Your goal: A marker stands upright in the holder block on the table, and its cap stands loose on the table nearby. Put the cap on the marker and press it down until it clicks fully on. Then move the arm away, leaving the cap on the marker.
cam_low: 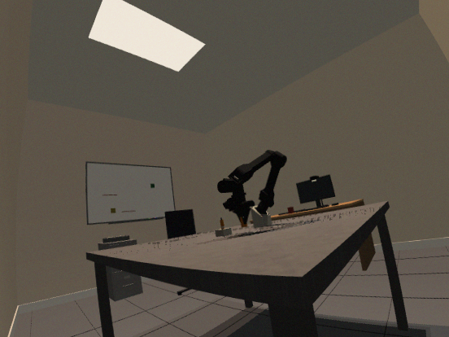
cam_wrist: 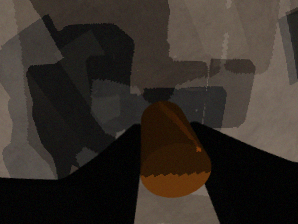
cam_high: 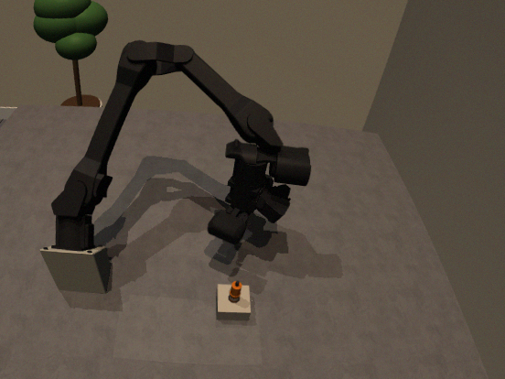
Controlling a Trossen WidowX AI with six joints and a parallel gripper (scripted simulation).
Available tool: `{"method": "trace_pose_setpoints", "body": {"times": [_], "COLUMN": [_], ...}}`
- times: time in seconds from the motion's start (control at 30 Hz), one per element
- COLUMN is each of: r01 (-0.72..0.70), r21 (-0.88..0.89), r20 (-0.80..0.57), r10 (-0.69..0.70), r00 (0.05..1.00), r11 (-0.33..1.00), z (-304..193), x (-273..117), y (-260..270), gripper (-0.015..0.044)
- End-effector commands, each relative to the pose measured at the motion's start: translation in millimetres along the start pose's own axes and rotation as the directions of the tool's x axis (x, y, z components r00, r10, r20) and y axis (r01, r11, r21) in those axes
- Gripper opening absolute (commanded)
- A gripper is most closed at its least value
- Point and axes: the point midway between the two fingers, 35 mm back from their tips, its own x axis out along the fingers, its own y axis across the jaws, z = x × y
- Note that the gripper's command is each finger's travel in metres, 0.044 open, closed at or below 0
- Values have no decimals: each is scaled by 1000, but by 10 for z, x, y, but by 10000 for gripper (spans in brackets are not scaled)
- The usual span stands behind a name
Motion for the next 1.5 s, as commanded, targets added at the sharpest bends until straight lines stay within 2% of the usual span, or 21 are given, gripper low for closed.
{"method": "trace_pose_setpoints", "body": {"times": [0.0,0.4,1.47], "r01": [1,3,16], "r21": [-7,-5,-3], "r20": [6,8,14], "r10": [-1,-3,-16], "r00": [1000,1000,1000], "r11": [1000,1000,1000], "z": [8,47,572], "x": [-117,-305,-749], "y": [6,-63,-1253], "gripper": [0,0,0]}}
